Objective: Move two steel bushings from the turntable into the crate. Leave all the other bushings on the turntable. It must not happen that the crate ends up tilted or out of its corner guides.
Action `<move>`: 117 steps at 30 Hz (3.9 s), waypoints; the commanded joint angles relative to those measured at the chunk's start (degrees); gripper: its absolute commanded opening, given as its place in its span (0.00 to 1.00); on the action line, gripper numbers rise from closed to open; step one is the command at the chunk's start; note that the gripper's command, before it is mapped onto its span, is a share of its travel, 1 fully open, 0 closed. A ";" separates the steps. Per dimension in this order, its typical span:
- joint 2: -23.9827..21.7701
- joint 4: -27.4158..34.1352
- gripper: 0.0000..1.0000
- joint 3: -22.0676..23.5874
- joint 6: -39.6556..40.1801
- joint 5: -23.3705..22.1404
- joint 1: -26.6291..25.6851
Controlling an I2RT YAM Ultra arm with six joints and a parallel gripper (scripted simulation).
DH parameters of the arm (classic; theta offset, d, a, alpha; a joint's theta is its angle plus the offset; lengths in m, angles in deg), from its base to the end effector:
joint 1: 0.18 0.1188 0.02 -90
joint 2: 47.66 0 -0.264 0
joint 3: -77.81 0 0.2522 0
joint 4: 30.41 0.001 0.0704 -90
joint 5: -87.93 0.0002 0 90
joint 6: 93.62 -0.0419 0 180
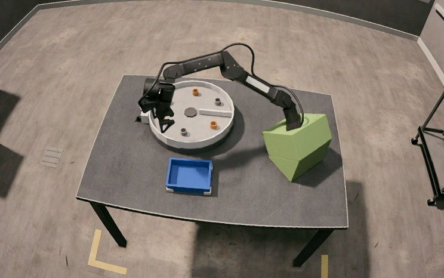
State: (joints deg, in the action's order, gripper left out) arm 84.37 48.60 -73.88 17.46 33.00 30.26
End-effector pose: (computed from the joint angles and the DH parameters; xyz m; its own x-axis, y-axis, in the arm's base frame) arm 0.4320 0.2271 0.3096 -0.6338 -0.7139 -0.2979 -0.4180 0.6401 -0.6446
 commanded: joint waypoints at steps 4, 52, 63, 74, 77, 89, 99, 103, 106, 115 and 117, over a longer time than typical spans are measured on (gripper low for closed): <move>-0.44 0.18 1.00 -0.33 0.00 -0.18 1.03; -34.19 2.42 1.00 40.79 -52.09 2.75 -4.73; -46.17 3.95 1.00 55.65 -70.04 3.73 -6.58; -54.20 4.24 1.00 65.38 -82.15 4.46 -7.12; -54.44 3.82 1.00 65.06 -82.88 4.62 -7.11; -53.30 3.66 1.00 64.07 -83.13 4.74 -7.03; -53.29 3.66 0.11 64.06 -82.99 4.75 -7.03; -53.29 3.66 0.11 64.06 -82.98 4.75 -7.03; -53.29 3.66 0.11 64.06 -82.98 4.75 -7.03; -53.29 3.66 0.11 64.06 -82.98 4.75 -7.03; -53.29 3.66 0.11 64.06 -82.98 4.75 -7.03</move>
State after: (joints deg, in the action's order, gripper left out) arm 31.00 52.38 -9.08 -65.16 36.96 22.98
